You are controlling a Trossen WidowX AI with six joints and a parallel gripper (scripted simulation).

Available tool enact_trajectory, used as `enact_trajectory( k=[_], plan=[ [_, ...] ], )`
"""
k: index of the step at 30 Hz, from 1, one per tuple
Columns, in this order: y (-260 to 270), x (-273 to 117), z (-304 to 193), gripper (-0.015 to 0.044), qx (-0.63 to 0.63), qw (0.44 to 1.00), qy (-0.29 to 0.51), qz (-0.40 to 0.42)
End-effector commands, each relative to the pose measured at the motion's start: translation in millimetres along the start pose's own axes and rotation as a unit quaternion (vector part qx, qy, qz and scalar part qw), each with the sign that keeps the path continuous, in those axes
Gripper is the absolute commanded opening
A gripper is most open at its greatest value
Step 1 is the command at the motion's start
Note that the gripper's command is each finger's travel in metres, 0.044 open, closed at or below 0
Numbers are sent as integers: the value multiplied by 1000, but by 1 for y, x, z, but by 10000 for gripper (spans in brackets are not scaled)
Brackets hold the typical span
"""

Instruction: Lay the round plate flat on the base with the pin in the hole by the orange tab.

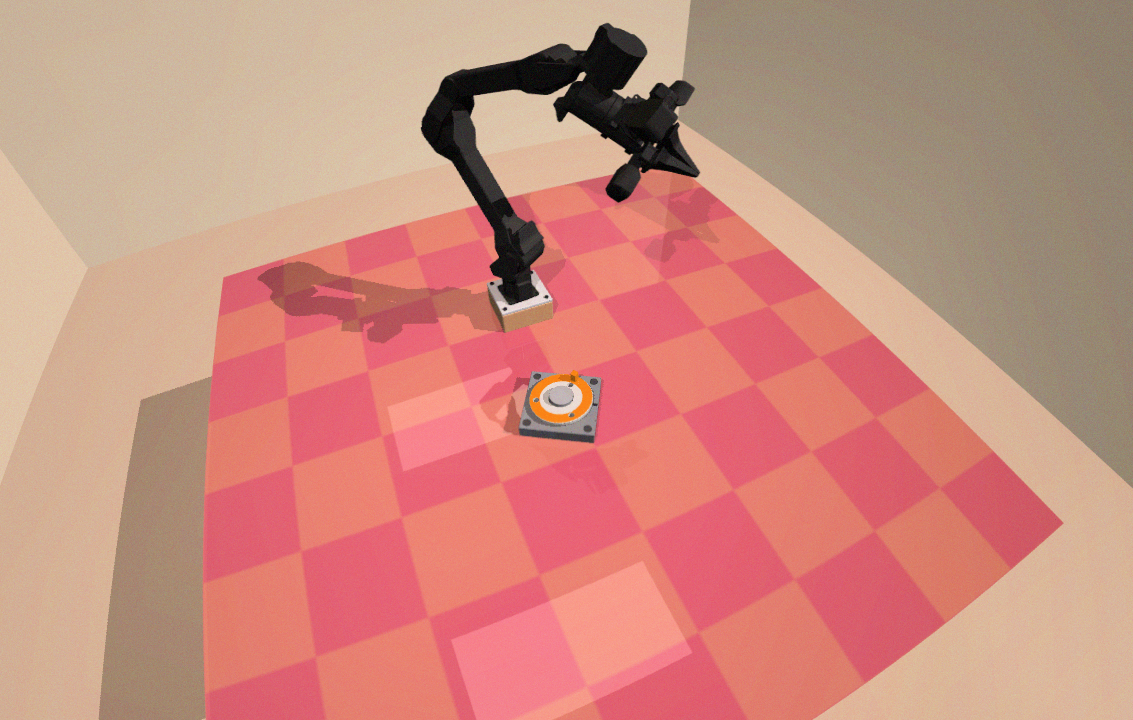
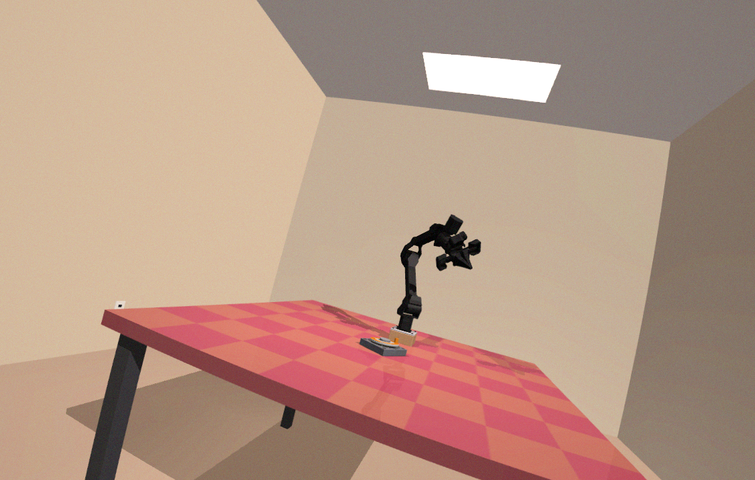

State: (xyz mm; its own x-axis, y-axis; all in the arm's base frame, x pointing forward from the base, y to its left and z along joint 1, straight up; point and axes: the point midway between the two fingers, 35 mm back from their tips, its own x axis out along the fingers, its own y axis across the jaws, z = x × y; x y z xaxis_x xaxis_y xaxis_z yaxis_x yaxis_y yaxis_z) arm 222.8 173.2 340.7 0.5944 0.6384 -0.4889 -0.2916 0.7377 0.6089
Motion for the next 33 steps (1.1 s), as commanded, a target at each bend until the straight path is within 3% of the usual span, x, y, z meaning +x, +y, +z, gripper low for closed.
enact_trajectory(
  k=[1,5,8,13,18,33],
  plan=[
    [-66,28,-7,0,-3,994,35,-106],
    [-147,43,-25,0,2,970,98,-220],
    [-181,43,-37,0,7,956,132,-262],
    [-276,21,-93,0,40,892,269,-360],
    [-301,9,-118,0,57,865,326,-377],
    [-329,36,-147,0,57,865,326,-377]
  ],
)
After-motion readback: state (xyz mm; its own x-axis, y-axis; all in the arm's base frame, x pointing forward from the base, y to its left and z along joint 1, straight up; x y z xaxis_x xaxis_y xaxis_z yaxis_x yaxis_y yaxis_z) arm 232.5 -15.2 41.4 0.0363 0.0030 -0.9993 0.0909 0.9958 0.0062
